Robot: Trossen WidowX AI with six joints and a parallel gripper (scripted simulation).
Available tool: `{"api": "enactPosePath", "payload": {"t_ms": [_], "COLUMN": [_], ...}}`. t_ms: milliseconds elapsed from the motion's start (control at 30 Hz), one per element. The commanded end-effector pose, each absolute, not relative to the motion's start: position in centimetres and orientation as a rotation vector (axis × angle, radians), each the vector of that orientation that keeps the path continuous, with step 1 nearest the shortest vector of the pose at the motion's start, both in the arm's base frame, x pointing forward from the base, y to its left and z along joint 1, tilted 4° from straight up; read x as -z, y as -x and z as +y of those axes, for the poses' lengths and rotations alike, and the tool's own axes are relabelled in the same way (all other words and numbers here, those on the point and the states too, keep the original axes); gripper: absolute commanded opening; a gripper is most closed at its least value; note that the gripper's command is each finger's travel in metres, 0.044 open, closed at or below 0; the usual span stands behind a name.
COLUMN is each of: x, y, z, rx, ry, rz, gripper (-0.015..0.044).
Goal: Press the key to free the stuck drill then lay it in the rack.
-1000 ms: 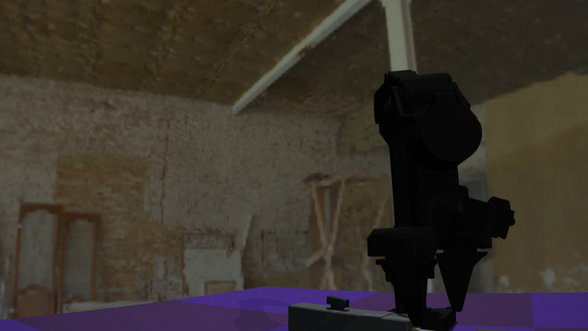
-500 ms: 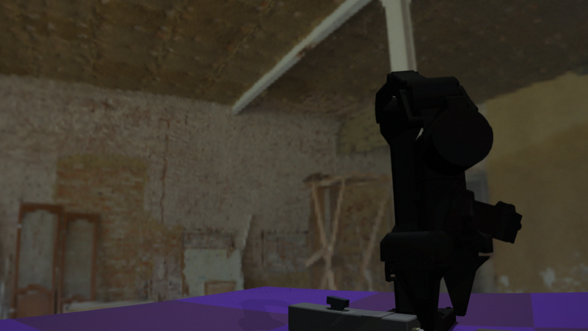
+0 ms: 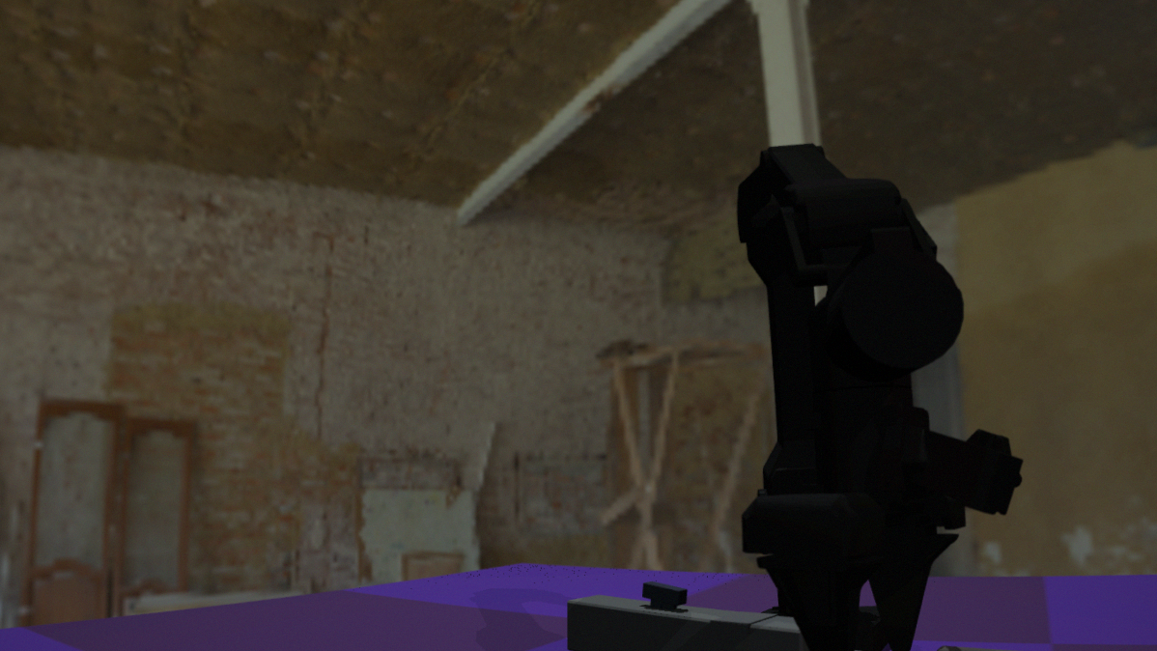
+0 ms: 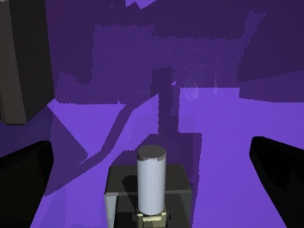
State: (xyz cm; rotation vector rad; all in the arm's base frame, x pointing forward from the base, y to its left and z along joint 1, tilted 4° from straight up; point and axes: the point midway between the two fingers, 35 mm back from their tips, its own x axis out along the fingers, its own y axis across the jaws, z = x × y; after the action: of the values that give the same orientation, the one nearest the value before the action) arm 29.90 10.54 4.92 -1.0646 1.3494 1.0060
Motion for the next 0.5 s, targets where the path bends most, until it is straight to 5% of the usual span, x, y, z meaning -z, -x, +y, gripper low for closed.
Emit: {"api": "enactPosePath", "payload": {"t_ms": [0, 467], "x": [-4.2, -2.0], "y": [-29.8, -29.5], "z": [10.3, 9.5], "rx": [-1.009, -1.009], "ry": [1.064, 1.064], "rz": [1.35, 1.351], "gripper": [0.044, 0.044]}}
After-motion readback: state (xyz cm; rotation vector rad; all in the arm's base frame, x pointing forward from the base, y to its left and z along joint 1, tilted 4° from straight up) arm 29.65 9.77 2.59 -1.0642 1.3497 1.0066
